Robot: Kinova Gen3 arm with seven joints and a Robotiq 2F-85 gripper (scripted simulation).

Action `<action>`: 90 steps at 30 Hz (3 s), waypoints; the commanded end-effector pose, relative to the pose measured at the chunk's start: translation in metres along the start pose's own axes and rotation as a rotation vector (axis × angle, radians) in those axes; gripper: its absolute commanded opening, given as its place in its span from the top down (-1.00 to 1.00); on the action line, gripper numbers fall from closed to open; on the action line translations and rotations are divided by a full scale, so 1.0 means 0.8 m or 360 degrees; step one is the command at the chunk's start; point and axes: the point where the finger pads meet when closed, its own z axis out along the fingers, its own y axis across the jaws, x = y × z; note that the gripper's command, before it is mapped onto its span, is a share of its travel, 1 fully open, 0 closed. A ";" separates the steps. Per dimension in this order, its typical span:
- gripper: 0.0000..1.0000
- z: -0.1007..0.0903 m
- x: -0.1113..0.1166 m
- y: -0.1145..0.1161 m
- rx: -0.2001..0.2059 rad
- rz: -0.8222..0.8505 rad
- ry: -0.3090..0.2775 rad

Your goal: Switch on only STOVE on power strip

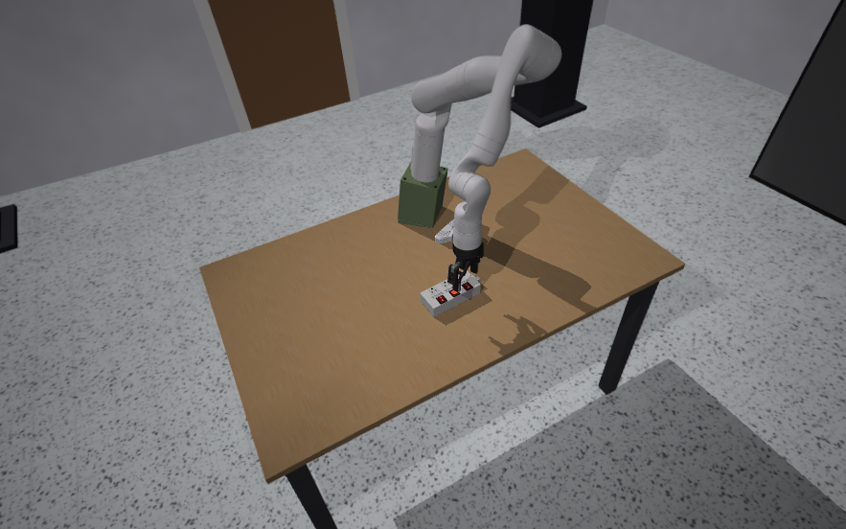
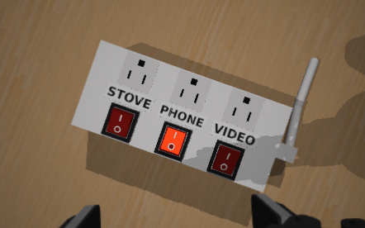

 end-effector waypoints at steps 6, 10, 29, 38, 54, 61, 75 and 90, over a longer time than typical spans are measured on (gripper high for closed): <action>-1.00 -0.001 -0.001 -0.001 0.0002 0.0000 -0.0002; -1.00 -0.001 -0.001 -0.001 0.0002 0.0000 -0.0002; -1.00 -0.001 -0.001 -0.001 0.0002 0.0000 -0.0002; -1.00 -0.001 -0.001 -0.001 0.0002 0.0000 -0.0002; -1.00 -0.006 0.006 0.000 -0.0002 0.0040 0.0001; -1.00 -0.050 0.057 0.010 -0.0036 0.0392 0.0022; -1.00 -0.085 0.098 0.028 -0.0079 0.0709 0.0031; -1.00 -0.084 0.098 0.027 -0.0079 0.0749 0.0032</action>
